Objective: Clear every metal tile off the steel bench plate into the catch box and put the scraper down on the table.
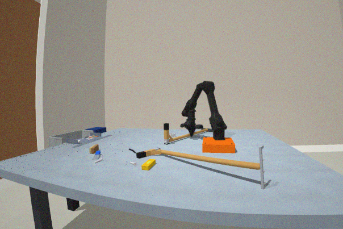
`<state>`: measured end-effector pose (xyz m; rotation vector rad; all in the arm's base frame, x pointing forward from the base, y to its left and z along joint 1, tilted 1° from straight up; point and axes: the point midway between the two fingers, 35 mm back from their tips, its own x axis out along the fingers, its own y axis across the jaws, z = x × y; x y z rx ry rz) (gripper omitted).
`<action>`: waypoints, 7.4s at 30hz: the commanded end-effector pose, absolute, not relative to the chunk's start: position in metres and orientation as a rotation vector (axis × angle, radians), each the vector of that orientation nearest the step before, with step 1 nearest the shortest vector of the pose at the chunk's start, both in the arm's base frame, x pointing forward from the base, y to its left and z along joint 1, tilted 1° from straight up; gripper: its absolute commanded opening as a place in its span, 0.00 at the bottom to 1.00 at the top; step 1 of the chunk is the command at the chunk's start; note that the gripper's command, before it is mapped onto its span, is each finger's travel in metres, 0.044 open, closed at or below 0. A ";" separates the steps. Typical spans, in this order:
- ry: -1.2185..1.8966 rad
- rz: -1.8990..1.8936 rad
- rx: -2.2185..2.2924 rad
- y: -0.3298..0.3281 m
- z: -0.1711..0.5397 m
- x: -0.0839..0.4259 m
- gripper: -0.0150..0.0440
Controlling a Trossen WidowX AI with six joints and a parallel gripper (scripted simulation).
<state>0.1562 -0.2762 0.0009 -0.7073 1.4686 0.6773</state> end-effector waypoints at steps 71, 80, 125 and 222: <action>1.464 0.671 -0.705 -0.324 0.003 0.215 0.25; 1.464 0.670 -0.705 -0.329 0.002 0.222 0.25; 1.456 0.707 -0.738 -0.323 0.117 0.216 0.25; 1.389 0.876 -0.907 -0.321 0.001 0.200 0.25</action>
